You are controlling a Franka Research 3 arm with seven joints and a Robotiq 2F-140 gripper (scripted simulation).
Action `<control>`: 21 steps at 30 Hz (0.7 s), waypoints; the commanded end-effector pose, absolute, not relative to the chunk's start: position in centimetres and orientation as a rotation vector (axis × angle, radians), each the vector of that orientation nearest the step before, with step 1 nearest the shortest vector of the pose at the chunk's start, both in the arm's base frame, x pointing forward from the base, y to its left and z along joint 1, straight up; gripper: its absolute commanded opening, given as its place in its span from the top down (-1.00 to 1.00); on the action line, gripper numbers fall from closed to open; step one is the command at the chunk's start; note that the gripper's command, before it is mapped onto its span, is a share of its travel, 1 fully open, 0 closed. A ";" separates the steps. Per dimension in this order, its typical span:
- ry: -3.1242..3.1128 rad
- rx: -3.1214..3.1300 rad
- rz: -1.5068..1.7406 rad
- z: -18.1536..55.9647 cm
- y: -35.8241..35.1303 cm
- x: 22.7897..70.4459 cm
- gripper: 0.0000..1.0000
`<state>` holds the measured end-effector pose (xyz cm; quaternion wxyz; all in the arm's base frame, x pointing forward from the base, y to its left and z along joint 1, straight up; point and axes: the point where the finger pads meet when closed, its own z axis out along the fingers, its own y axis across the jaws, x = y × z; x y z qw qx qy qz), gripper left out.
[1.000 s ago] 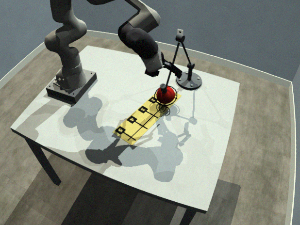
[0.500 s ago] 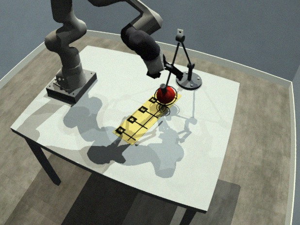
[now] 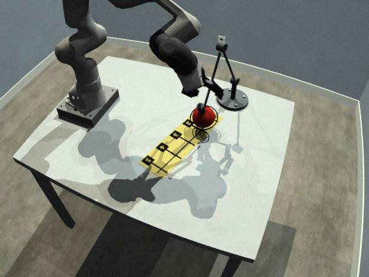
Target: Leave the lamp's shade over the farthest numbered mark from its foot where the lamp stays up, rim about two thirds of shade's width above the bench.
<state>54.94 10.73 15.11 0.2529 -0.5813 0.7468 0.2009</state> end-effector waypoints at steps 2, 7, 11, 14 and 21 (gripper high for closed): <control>2.030 -1.579 0.544 15.2 10.8 55.1 0.80; 2.029 -1.581 0.548 15.1 10.8 54.9 0.80; 2.029 -1.582 0.550 15.1 10.8 54.8 0.80; 2.029 -1.582 0.550 15.1 10.8 54.9 0.80; 2.030 -1.581 0.548 15.1 10.7 54.9 0.80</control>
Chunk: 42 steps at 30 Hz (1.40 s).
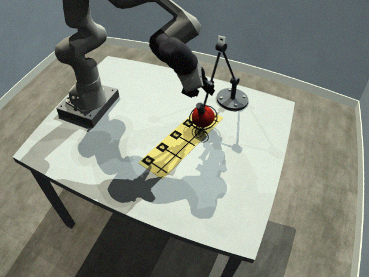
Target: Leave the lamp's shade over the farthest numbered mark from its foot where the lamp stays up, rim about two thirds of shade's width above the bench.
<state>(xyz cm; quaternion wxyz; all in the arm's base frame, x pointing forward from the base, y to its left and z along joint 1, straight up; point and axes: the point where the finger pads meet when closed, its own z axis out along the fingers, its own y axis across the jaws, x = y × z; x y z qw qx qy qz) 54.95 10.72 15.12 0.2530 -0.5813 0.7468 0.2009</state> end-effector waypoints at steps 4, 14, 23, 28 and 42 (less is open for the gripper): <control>2.030 -1.580 0.547 15.1 10.7 54.9 0.80; 2.031 -1.576 0.543 14.9 9.3 54.6 0.80; 2.033 -1.571 0.537 14.7 7.1 54.2 0.80; 2.032 -1.572 0.538 14.5 6.4 54.1 0.80; 2.028 -1.579 0.540 14.1 3.6 53.5 0.80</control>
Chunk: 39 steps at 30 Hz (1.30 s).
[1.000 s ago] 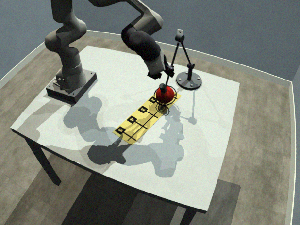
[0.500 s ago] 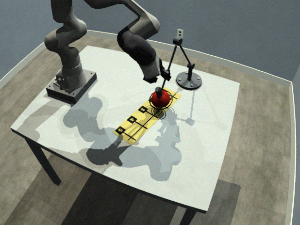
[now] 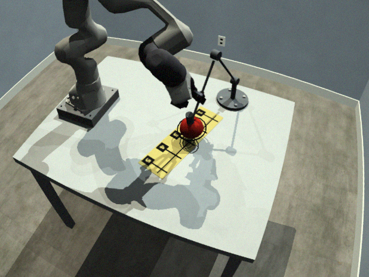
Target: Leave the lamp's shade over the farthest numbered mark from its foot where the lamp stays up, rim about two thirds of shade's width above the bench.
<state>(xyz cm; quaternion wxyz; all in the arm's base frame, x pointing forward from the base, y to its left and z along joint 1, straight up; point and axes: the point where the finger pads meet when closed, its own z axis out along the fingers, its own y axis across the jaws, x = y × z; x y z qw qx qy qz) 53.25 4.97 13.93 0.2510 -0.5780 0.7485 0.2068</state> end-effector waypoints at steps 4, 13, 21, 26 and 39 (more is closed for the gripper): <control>2.028 -1.579 0.540 14.2 3.4 53.5 0.80; 2.028 -1.579 0.540 14.2 3.0 53.6 0.80; 2.028 -1.579 0.540 14.2 3.0 53.7 0.80; 2.028 -1.579 0.540 14.2 3.1 53.7 0.80; 2.028 -1.579 0.540 14.2 3.3 53.7 0.80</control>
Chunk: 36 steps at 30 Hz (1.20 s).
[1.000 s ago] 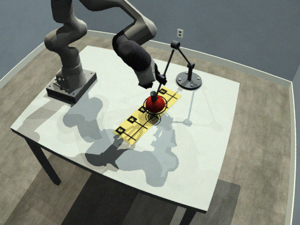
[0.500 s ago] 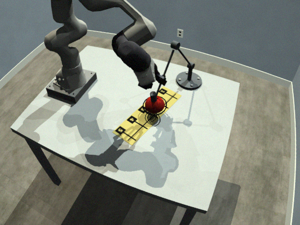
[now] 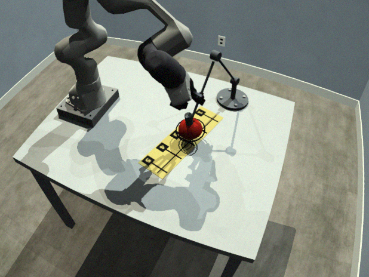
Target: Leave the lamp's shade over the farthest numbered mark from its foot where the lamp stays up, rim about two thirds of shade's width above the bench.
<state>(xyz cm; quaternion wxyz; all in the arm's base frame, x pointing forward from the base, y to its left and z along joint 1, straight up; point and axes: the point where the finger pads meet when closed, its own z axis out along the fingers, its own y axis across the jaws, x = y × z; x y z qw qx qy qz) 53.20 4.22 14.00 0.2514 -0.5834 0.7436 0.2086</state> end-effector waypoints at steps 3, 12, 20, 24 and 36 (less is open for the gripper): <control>2.028 -1.579 0.540 14.2 3.3 53.7 0.80; 2.028 -1.579 0.540 14.2 3.3 53.7 0.80; 2.028 -1.579 0.540 14.2 3.3 53.7 0.80; 2.028 -1.579 0.540 14.2 3.3 53.7 0.80; 2.028 -1.579 0.540 14.3 2.8 53.8 0.80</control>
